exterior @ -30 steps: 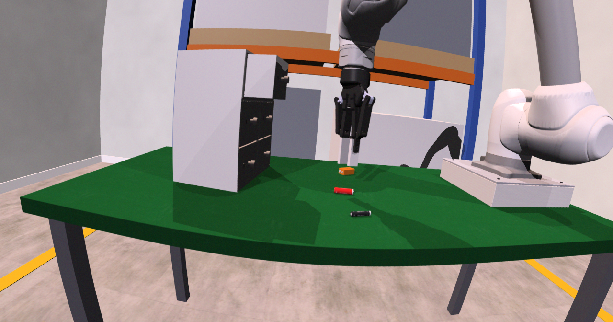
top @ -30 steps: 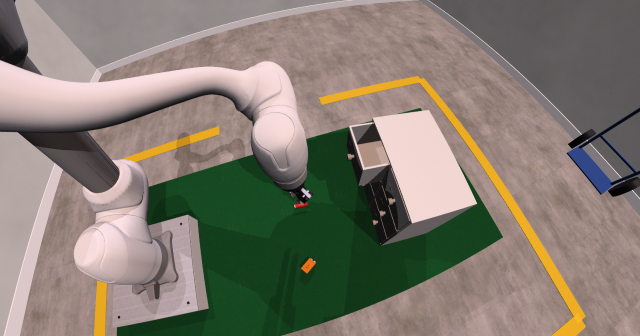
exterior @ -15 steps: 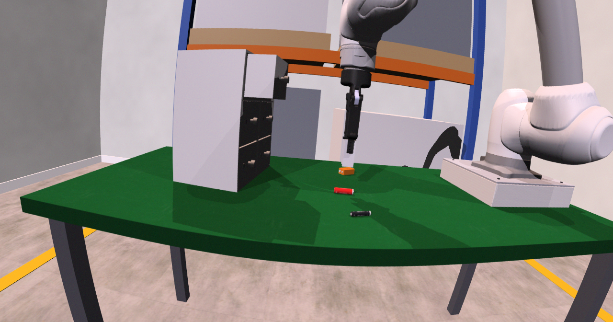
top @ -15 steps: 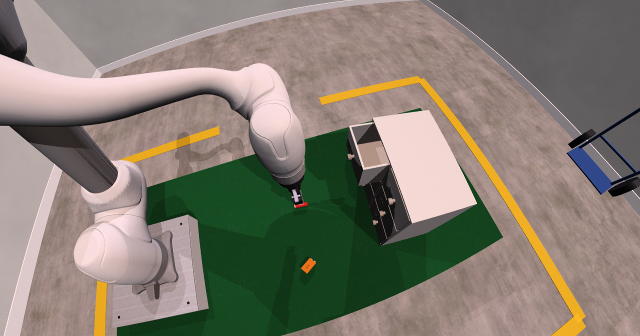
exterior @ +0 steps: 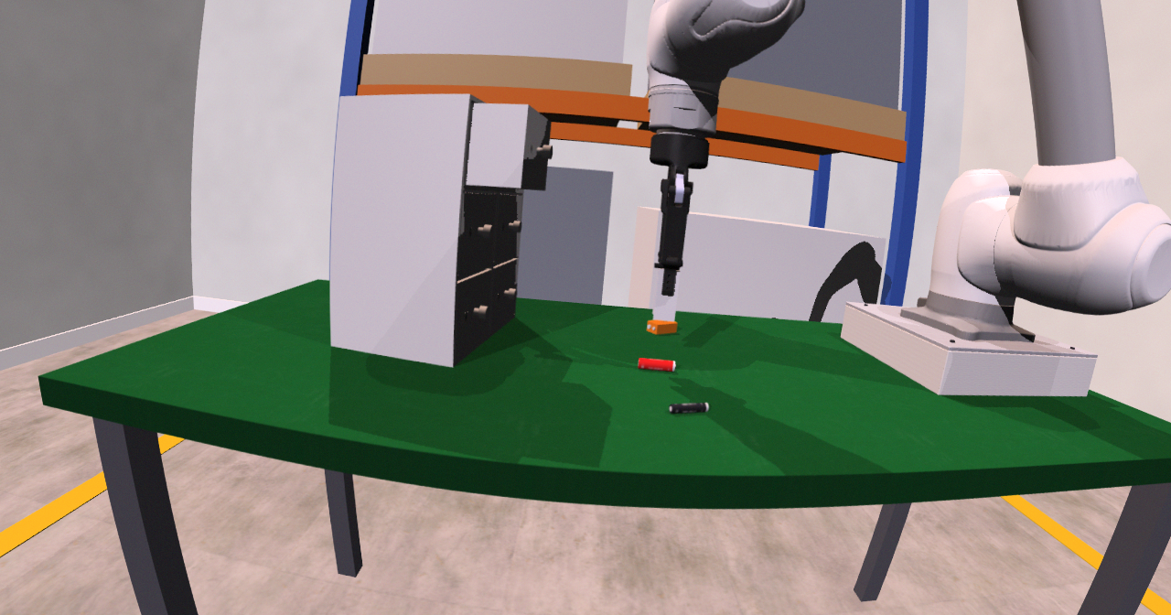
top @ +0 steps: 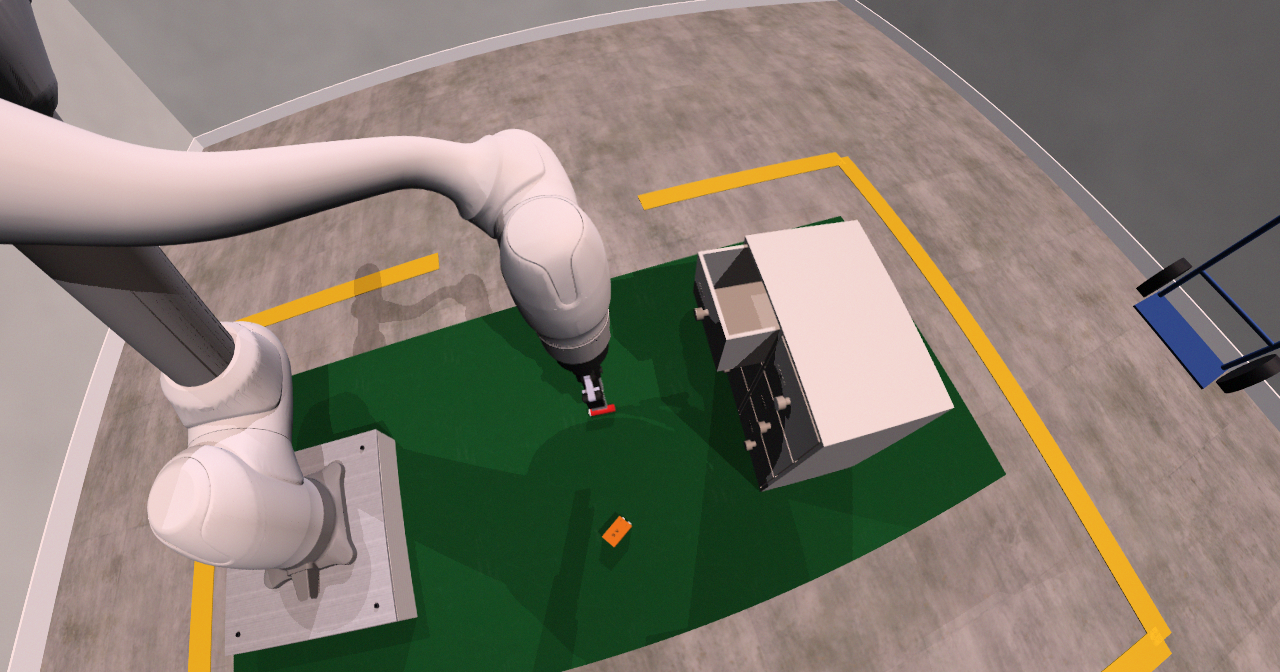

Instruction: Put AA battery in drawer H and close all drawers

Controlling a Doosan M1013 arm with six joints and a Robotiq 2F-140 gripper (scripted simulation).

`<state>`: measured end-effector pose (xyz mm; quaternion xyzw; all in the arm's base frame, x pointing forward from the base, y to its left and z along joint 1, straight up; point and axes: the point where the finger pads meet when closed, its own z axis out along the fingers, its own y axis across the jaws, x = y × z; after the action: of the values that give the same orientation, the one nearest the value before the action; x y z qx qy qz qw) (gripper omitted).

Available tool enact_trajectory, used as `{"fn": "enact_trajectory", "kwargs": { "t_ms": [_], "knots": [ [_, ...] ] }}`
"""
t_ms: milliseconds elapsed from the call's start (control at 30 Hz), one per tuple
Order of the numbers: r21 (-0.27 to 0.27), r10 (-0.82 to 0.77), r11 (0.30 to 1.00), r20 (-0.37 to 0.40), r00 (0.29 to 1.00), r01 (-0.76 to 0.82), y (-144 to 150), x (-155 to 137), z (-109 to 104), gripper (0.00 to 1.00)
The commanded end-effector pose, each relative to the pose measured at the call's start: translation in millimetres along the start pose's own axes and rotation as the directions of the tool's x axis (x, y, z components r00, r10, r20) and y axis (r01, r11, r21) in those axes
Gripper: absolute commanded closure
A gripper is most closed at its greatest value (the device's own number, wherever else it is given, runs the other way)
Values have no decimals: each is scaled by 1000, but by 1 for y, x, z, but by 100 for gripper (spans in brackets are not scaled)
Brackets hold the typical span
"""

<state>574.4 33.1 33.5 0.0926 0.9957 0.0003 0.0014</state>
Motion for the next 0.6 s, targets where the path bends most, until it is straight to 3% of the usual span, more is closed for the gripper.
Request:
{"fn": "enact_trajectory", "kwargs": {
  "t_ms": [0, 567],
  "knots": [
    [0, 0, 1000, 0, 1000, 0, 0, 0, 4, 83],
    [0, 0, 1000, 0, 1000, 0, 0, 0, 40, 83]
  ]
}}
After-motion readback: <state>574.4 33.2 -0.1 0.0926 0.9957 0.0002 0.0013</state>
